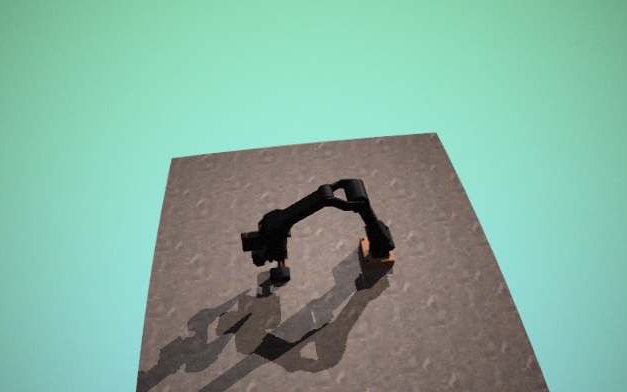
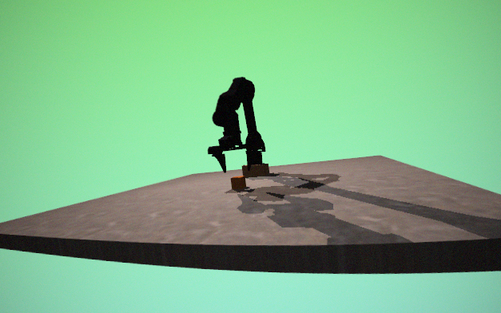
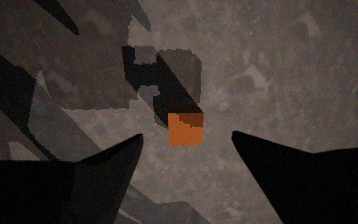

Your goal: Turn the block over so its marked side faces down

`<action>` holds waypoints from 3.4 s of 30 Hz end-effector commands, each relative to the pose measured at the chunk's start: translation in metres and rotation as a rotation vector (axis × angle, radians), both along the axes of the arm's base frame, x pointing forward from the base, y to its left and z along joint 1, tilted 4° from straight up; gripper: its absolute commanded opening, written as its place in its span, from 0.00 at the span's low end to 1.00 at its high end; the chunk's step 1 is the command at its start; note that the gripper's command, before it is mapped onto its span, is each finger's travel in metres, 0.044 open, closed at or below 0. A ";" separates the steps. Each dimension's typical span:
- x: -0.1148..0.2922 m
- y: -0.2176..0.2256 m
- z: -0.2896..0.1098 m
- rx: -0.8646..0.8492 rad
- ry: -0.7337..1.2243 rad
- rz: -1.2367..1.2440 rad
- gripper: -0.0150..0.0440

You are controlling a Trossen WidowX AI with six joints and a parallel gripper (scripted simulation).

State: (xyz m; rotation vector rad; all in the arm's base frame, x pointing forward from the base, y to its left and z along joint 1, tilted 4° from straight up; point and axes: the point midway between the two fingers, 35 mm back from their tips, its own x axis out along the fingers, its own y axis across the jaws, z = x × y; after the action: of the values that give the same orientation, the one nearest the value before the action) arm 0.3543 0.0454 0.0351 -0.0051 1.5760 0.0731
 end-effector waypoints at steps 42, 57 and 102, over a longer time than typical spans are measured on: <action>-0.002 0.002 -0.037 0.003 0.011 0.000 0.43; -0.001 0.001 -0.007 0.003 0.011 0.000 0.25; -0.005 0.001 -0.017 0.028 -0.515 -0.024 0.25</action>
State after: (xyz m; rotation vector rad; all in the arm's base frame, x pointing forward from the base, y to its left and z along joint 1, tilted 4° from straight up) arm 0.3473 0.0467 0.0155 0.0122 1.0849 0.0745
